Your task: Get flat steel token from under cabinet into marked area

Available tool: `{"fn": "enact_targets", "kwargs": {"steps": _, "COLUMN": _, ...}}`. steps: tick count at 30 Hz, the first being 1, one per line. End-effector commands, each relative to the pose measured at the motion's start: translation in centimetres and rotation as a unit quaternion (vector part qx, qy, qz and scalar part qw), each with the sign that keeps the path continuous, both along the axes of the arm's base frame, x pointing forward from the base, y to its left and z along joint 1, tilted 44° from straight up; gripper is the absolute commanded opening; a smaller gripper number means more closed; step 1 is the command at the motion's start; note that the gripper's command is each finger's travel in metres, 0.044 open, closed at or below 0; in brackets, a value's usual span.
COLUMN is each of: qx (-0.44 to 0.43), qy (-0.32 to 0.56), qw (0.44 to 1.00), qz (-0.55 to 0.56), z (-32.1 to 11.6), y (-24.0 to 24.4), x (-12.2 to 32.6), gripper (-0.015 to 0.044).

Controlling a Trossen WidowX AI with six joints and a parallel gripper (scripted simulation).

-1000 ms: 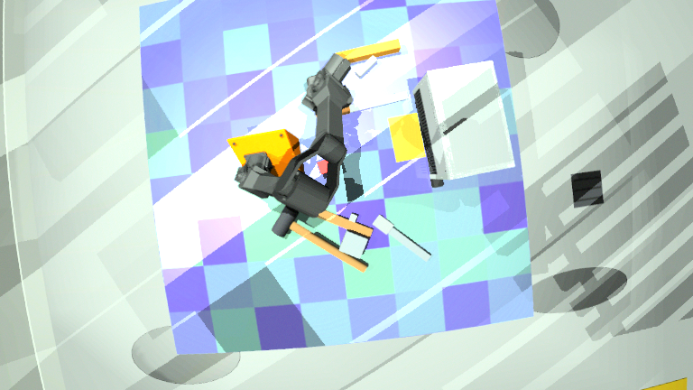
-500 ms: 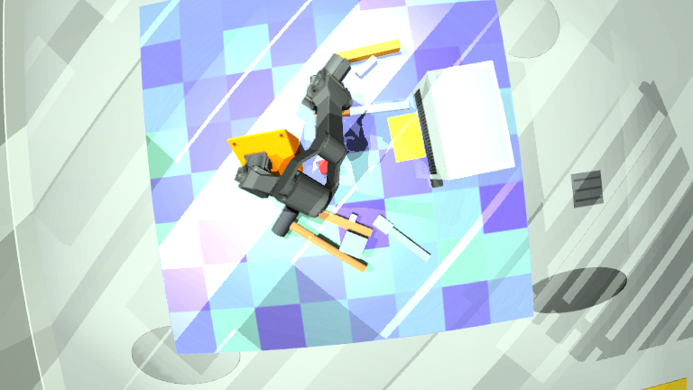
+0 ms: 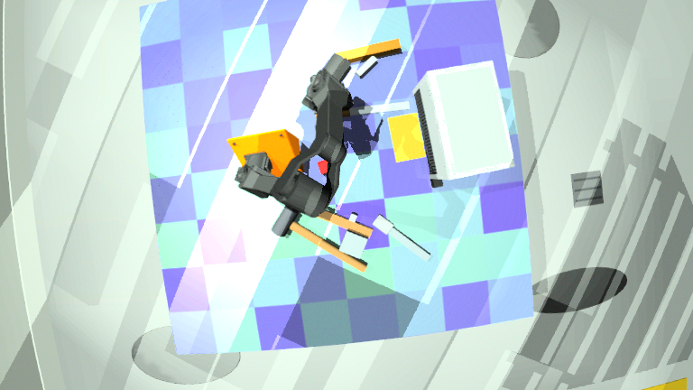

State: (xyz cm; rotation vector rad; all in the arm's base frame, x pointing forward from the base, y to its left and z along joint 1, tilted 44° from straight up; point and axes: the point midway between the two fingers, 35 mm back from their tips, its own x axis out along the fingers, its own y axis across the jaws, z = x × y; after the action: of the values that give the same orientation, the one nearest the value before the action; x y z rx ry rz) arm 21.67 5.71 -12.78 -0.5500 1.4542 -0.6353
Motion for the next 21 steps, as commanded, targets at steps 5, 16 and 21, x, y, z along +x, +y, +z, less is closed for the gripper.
{"fn": "enact_targets", "kwargs": {"steps": 5, "qx": 0.001, "qy": -0.003, "qw": 1.0, "qz": 0.001, "z": -0.06, "y": -0.04, "x": -0.03, "gripper": 0.027}}
{"fn": "enact_targets", "kwargs": {"steps": 16, "qx": 0.002, "qy": -0.002, "qw": 1.0, "qz": 0.0, "z": -0.17, "y": -0.12, "x": -0.1, "gripper": 0.0217}}
{"fn": "enact_targets", "kwargs": {"steps": 21, "qx": 0.002, "qy": -0.002, "qw": 1.0, "qz": 0.0, "z": -0.17, "y": -0.12, "x": -0.1, "gripper": 0.0145}}
